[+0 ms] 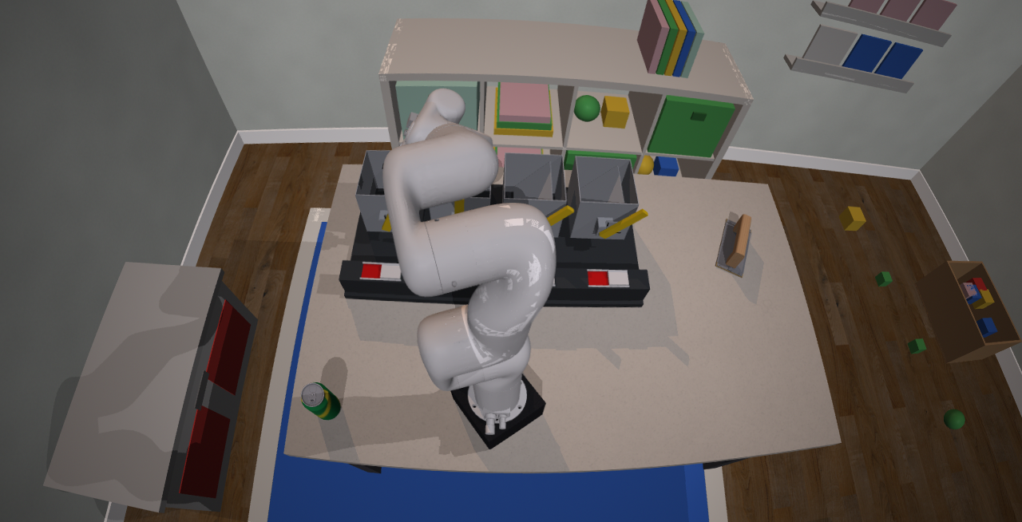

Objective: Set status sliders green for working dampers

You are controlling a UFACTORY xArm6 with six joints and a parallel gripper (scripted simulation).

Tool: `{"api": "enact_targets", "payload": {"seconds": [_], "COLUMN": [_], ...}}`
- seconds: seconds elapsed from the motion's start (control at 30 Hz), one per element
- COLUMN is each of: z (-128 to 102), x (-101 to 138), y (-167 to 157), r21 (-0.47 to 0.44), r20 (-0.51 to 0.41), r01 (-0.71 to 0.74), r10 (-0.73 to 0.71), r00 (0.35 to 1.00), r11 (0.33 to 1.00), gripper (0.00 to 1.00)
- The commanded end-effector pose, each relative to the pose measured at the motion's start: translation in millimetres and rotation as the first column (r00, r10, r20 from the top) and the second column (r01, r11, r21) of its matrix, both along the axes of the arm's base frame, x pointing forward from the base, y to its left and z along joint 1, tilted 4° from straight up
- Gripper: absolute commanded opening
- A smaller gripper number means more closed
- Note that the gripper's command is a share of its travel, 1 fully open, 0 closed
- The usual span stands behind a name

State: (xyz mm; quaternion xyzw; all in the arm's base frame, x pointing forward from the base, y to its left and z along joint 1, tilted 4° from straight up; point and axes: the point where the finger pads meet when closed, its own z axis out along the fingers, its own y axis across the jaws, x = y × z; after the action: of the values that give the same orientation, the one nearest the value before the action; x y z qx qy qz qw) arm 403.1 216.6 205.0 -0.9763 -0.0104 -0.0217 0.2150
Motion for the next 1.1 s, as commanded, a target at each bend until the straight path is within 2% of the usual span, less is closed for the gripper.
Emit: {"api": "enact_targets", "payload": {"seconds": [0.0,0.5,1.07], "z": [1.8,-2.2,-25.5], "x": [0.5,0.8,2.1], "y": [0.1,2.1,13.1], "r21": [0.006,0.006,0.006], "r20": [0.006,0.005,0.005], "r01": [-0.001,-0.001,-0.001], "r10": [0.001,0.001,0.001], "r00": [1.0,1.0,1.0], "r11": [1.0,1.0,1.0], "gripper": [0.39,0.39,0.39]}}
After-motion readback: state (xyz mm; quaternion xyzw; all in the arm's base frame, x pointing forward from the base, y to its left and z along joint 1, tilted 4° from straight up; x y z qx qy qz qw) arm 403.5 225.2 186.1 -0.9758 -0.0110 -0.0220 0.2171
